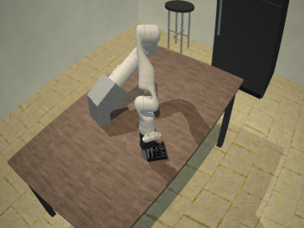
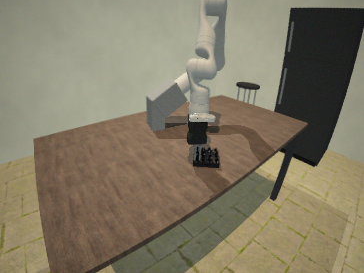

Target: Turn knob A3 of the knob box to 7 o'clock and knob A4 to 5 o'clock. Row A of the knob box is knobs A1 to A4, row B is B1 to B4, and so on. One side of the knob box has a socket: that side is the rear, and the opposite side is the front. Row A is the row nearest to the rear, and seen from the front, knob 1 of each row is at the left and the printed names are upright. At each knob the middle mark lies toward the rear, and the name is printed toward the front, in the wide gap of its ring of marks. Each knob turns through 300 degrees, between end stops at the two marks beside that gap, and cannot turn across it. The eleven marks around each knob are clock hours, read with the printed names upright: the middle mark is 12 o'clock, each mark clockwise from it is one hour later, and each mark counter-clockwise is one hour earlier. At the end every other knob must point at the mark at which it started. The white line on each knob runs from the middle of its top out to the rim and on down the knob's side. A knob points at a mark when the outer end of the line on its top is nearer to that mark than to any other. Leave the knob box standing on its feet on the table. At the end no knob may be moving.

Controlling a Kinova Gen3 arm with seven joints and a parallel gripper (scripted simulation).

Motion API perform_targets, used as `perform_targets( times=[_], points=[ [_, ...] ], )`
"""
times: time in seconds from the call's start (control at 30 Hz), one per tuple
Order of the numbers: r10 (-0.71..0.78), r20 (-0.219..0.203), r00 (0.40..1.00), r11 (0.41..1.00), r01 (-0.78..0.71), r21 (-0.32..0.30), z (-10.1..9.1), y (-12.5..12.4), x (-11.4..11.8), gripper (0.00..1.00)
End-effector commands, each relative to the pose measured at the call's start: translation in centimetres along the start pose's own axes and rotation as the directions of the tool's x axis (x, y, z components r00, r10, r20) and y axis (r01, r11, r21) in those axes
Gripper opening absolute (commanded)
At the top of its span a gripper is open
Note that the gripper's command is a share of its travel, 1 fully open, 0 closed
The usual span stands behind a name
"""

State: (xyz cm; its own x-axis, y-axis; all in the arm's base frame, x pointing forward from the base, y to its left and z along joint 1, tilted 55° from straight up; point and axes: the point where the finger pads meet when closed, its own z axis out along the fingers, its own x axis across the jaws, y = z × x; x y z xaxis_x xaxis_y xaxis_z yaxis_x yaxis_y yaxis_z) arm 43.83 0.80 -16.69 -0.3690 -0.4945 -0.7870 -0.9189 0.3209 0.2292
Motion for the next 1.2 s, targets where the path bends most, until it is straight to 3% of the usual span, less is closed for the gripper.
perform_targets(
  times=[0.0,0.67,1.17],
  points=[
    [0.000,-0.001,1.000,1.000,0.000,0.002,-0.10,-0.08,0.03,0.30],
    [0.011,-0.001,1.000,1.000,-0.011,0.002,-0.10,-0.08,0.03,0.30],
    [0.184,0.000,0.983,0.983,-0.184,0.002,-0.10,-0.08,0.03,0.30]
  ],
)
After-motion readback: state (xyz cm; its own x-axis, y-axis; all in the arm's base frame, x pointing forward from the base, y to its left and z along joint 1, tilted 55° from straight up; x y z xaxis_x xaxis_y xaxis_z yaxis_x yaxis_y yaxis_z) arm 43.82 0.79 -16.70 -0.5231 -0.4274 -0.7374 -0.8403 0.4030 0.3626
